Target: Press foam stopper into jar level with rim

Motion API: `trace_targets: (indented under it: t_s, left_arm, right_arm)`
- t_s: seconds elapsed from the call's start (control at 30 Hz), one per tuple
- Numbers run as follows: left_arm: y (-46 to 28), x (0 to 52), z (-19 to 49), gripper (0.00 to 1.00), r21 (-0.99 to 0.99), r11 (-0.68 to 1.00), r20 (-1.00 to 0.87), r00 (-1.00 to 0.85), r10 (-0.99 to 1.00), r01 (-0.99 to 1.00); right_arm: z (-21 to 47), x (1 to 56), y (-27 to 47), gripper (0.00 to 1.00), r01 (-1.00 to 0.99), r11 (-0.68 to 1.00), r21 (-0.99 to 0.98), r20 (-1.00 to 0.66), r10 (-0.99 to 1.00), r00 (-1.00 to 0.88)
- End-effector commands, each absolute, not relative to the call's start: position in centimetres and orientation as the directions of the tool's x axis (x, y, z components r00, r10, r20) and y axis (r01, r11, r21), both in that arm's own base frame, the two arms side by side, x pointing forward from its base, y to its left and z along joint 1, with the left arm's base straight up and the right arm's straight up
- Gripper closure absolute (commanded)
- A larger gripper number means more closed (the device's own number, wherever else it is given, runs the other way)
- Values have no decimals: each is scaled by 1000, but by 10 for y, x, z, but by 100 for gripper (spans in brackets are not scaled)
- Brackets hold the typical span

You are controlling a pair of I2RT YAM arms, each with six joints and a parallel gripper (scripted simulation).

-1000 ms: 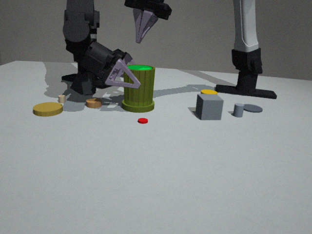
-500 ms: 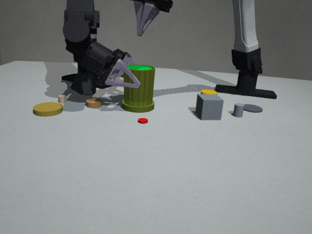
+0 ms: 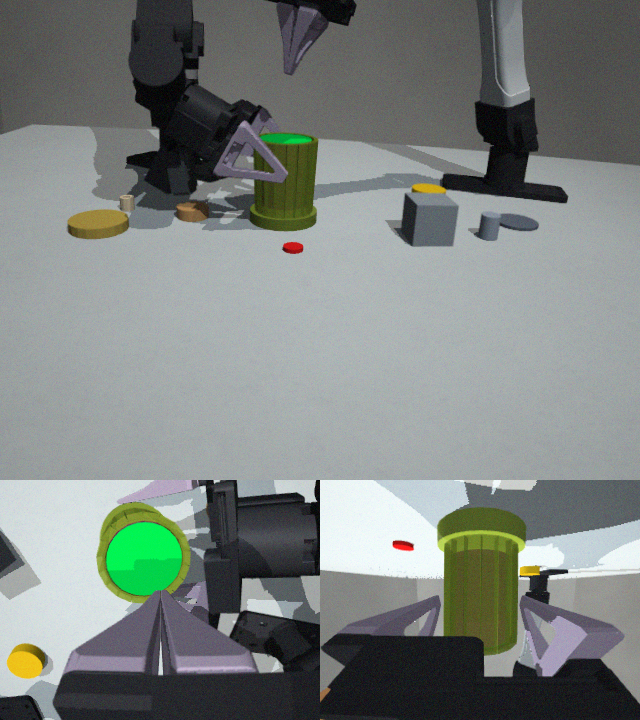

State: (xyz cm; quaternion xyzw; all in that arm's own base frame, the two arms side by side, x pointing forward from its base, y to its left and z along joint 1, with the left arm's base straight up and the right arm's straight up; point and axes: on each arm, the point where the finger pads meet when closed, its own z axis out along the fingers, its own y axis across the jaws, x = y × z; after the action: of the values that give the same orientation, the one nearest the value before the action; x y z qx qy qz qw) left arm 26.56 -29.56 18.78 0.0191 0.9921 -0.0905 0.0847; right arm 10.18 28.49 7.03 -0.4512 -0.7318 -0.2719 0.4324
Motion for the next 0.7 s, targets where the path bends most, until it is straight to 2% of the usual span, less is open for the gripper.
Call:
trace_targets:
  t_s: [0.0,0.17,0.23,0.67]
  left_arm:
    - [-294,259,195,100,-185,981,-176,-984,30,63]
    - [-297,262,198,100,-201,977,-191,-981,27,66]
    - [-299,263,187,100,-179,982,-170,-985,32,62]
    - [-299,263,187,100,-179,982,-169,-985,32,62]
  right_arm:
    - [66,99,282,2,899,439,-1,875,435,-212]
    - [63,96,280,2,898,440,-8,874,440,-208]
    - [89,114,286,2,897,438,59,885,394,-250]
    - [92,121,263,2,897,441,25,881,414,-228]
